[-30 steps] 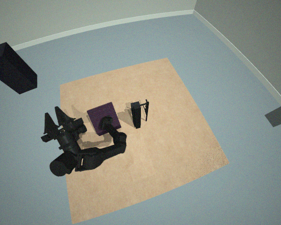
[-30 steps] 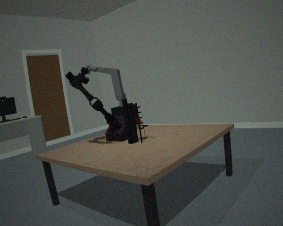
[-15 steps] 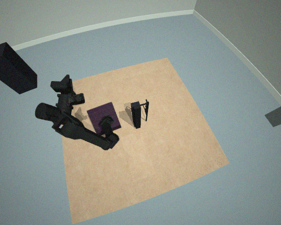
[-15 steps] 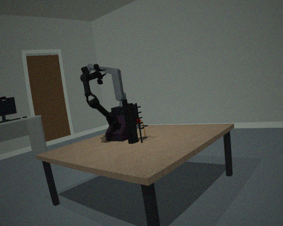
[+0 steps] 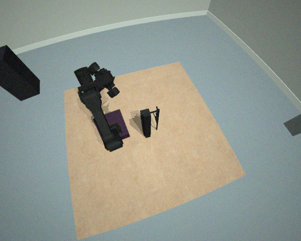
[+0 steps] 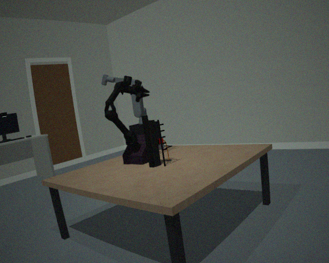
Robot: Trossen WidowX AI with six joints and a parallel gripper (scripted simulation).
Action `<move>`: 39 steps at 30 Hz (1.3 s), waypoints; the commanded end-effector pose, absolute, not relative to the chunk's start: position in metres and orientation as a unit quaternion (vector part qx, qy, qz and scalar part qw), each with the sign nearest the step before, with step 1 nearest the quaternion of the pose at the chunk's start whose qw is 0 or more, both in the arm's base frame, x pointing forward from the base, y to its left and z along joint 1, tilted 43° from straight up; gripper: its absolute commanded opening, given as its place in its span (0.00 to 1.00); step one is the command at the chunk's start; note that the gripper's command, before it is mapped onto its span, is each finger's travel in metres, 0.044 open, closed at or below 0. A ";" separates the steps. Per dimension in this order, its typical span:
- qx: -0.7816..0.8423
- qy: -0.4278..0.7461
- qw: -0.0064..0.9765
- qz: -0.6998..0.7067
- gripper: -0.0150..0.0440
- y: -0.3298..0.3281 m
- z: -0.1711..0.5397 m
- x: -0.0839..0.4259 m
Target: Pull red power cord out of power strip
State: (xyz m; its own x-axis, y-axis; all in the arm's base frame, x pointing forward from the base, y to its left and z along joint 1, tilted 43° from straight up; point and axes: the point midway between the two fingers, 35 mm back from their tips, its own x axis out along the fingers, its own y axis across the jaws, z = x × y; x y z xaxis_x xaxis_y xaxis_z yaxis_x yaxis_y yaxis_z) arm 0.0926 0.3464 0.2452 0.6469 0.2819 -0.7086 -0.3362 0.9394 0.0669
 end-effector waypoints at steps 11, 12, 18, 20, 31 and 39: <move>-0.507 0.505 0.689 0.114 0.53 0.237 0.113 0.220; -0.527 0.519 0.663 0.118 0.53 0.226 0.106 0.225; -0.612 0.604 0.482 0.169 0.53 0.157 0.064 0.243; -0.624 0.631 0.417 0.197 0.53 0.133 0.052 0.244; -0.626 0.662 0.333 0.243 0.53 0.103 0.038 0.242; -0.626 0.662 0.333 0.243 0.53 0.097 0.043 0.242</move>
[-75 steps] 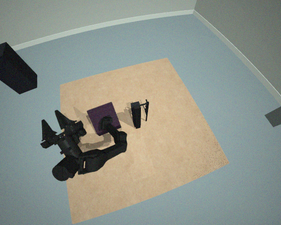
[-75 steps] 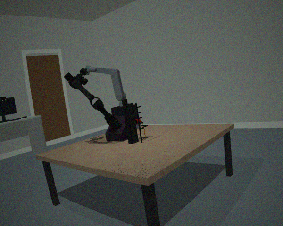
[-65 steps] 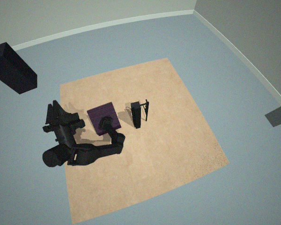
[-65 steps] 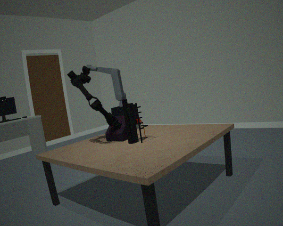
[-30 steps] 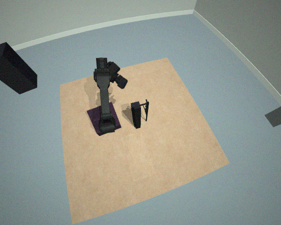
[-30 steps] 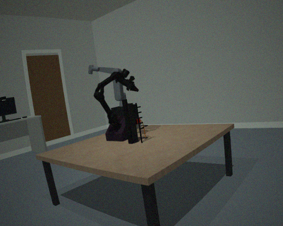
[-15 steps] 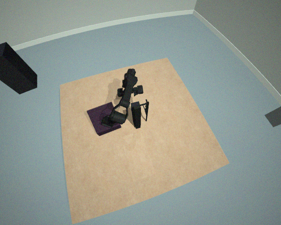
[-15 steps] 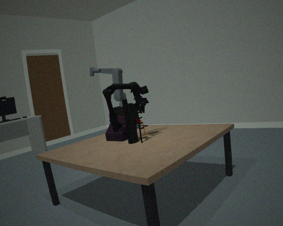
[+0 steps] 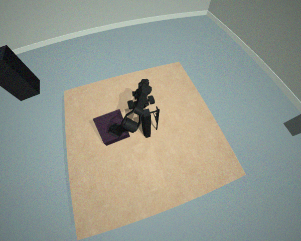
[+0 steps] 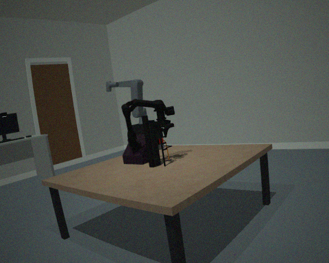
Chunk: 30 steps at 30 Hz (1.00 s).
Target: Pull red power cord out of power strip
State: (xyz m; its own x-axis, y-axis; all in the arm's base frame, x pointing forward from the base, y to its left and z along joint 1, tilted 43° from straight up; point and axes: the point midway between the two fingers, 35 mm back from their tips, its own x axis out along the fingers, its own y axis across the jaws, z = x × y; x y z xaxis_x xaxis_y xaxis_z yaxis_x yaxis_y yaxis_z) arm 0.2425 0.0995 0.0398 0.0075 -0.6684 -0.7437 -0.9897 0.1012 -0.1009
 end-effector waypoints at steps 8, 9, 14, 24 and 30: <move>-0.626 0.662 0.333 0.243 0.53 0.088 0.051 0.240; -0.626 0.662 0.333 0.243 0.53 0.087 0.052 0.240; -0.626 0.662 0.333 0.242 0.53 0.081 0.058 0.238; -0.627 0.662 0.332 0.242 0.53 0.072 0.064 0.236; -0.627 0.662 0.332 0.242 0.53 0.068 0.058 0.236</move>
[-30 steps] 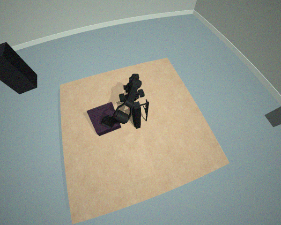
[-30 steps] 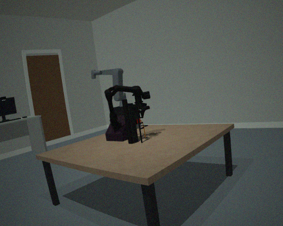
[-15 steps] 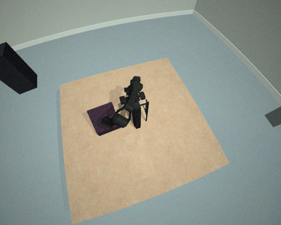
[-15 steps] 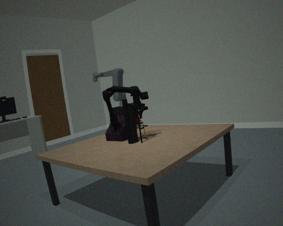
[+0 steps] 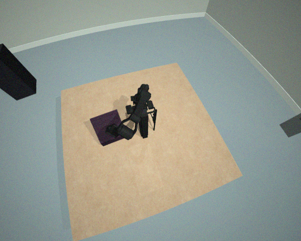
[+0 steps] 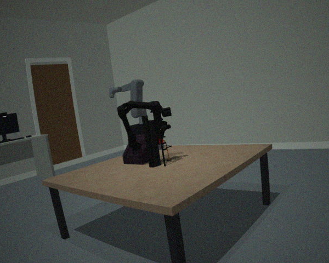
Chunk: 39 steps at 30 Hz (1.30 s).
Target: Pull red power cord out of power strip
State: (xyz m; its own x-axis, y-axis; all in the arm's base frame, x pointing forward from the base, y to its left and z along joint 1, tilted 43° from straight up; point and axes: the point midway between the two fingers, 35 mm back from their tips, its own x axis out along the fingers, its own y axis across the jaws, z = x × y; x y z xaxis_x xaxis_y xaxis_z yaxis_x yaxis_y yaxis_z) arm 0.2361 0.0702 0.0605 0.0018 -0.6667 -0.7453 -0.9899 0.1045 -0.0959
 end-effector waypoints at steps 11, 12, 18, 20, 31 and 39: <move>-0.624 0.664 0.334 0.242 0.35 0.066 0.057 0.236; -0.624 0.664 0.334 0.242 0.34 0.066 0.057 0.236; -0.624 0.664 0.334 0.242 0.25 0.067 0.056 0.236; -0.624 0.664 0.334 0.242 0.25 0.068 0.055 0.237; -0.624 0.663 0.334 0.242 0.25 0.081 0.045 0.240; -0.624 0.663 0.334 0.243 0.25 0.091 0.038 0.243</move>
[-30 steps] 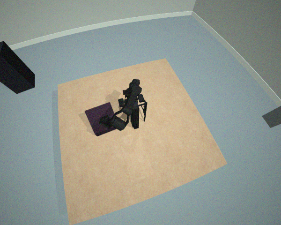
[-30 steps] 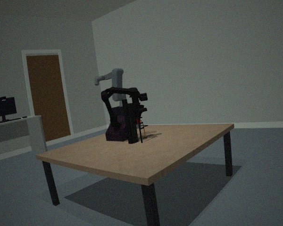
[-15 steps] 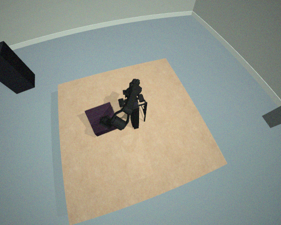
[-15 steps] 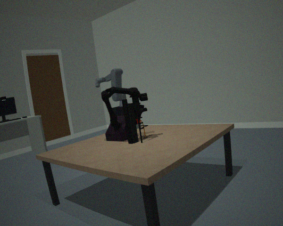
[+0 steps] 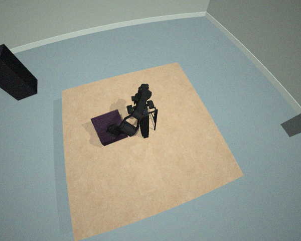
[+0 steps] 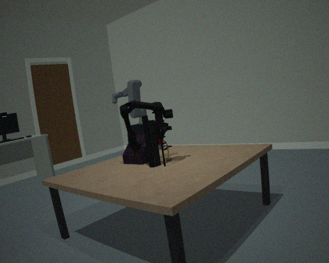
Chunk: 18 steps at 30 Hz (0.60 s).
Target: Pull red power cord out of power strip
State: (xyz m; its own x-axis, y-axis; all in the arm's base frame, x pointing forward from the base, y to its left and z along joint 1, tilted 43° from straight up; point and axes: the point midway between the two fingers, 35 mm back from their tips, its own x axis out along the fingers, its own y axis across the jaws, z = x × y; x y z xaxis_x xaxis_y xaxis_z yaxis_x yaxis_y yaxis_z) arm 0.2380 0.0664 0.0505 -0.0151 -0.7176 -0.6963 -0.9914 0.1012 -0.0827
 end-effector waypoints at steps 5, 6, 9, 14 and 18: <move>-0.625 0.662 0.334 0.243 0.25 0.098 0.033 0.244; -0.625 0.662 0.334 0.243 0.25 0.100 0.032 0.244; -0.625 0.662 0.335 0.243 0.25 0.104 0.030 0.244; -0.625 0.662 0.335 0.243 0.25 0.111 0.025 0.245; -0.625 0.662 0.335 0.243 0.25 0.116 0.022 0.245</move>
